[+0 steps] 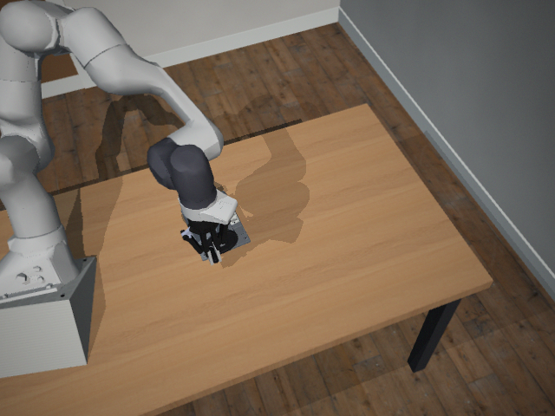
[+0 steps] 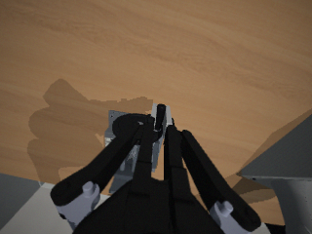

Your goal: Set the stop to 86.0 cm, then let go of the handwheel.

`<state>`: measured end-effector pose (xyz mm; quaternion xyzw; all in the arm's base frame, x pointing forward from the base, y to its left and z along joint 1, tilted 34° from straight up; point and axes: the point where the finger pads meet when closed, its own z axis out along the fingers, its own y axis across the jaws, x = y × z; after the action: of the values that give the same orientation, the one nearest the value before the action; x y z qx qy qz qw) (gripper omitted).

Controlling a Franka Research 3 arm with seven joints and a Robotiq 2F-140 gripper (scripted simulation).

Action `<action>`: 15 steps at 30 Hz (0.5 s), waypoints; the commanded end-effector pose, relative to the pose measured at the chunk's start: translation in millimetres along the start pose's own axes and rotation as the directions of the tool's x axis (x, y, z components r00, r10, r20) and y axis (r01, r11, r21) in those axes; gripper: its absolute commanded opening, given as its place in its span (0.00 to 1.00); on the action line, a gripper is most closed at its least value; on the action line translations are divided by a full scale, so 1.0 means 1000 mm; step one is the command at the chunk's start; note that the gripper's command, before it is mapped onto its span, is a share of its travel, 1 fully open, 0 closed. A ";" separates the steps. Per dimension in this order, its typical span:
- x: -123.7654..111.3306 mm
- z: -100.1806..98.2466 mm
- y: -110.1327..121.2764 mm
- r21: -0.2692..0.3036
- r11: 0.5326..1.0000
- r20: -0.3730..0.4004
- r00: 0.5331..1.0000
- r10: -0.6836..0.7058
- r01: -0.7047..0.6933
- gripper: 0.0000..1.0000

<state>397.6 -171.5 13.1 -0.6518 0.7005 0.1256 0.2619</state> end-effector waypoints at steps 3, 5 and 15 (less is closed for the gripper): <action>0.000 -0.008 -0.002 0.001 1.000 0.002 1.000 0.001 -0.001 0.04; 0.000 -0.010 -0.003 0.001 1.000 0.002 1.000 0.001 -0.001 0.04; 0.000 -0.017 -0.008 0.001 1.000 0.002 1.000 0.001 -0.001 0.04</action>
<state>398.4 -177.4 22.3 -0.6528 0.6994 0.1272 0.2616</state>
